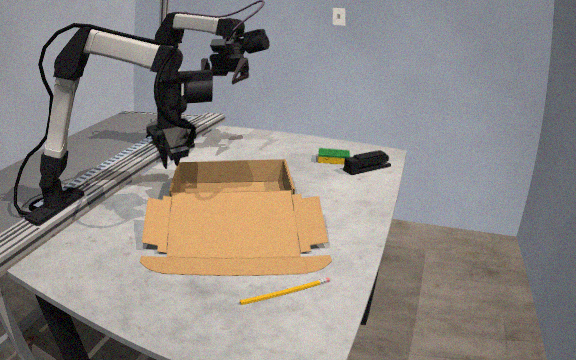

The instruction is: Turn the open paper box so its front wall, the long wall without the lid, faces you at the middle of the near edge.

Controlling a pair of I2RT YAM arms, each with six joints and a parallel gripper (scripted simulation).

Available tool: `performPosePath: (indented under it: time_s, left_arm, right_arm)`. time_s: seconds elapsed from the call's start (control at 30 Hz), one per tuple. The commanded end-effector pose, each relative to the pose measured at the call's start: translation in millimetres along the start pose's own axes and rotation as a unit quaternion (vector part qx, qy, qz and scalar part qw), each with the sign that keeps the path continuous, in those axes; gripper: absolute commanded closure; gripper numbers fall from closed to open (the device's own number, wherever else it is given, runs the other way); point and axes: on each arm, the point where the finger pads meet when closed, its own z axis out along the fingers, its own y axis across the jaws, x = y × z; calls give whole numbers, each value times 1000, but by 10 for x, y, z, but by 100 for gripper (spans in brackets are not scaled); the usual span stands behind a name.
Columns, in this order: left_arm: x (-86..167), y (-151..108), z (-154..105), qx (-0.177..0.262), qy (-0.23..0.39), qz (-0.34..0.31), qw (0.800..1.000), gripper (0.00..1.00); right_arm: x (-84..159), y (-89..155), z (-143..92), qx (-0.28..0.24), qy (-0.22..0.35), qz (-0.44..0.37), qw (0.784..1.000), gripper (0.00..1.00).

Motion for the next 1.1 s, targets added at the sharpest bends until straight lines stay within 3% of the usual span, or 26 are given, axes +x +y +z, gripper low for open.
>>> performPosePath:
  time_s: [0.0,0.37,1.07]
  left_arm:
    - [-159,-46,22,10,0,9,1000,0]
    - [-98,-101,118,22,1,4,1000,0]
    - [128,-87,224,22,10,-44,999,0]
  right_arm:
    - [-14,33,27,7,-24,132,991,71]
    - [0,81,53,-4,-44,253,966,71]
    - [-5,49,342,5,-38,246,968,71]
